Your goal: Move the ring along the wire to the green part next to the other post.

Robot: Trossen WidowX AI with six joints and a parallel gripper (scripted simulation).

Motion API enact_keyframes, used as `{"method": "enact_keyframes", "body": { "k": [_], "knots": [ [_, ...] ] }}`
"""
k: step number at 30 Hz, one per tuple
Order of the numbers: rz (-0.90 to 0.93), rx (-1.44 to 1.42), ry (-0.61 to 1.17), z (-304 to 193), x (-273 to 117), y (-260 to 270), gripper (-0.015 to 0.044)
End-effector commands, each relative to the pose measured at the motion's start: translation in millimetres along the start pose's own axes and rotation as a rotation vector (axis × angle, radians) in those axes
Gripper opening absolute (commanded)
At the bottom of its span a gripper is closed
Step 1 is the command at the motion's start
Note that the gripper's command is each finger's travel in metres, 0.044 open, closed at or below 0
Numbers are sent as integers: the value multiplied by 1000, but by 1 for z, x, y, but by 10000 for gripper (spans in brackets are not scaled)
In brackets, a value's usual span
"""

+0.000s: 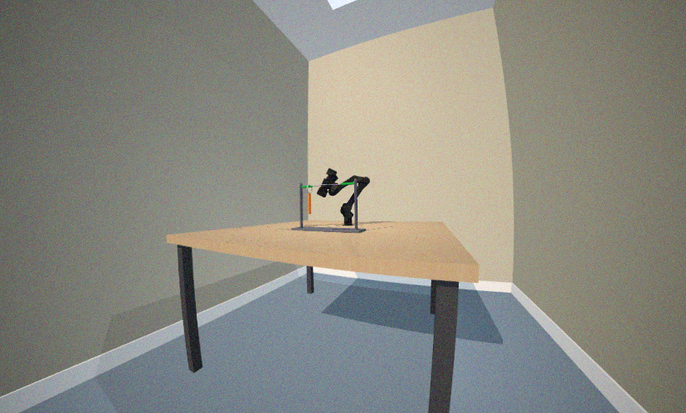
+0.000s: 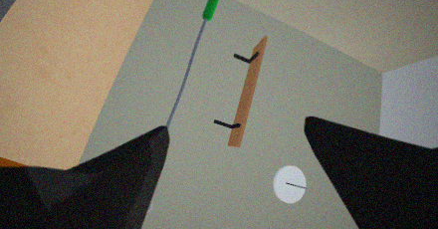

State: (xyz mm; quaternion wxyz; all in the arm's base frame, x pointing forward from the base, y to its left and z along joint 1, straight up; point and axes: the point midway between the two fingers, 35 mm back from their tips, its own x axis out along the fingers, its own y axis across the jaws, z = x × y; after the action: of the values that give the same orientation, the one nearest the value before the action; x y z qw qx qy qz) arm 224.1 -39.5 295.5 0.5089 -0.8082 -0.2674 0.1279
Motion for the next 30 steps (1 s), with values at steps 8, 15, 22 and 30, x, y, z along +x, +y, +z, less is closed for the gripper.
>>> {"method": "enact_keyframes", "body": {
  "k": [8,15,22,30],
  "knots": [
    [29,358,85,-10,-12,59,190],
    [40,745,188,-5,-28,116,160],
    [26,1132,300,13,-44,164,160],
    [-22,1572,436,44,-61,204,160]
  ]
}}
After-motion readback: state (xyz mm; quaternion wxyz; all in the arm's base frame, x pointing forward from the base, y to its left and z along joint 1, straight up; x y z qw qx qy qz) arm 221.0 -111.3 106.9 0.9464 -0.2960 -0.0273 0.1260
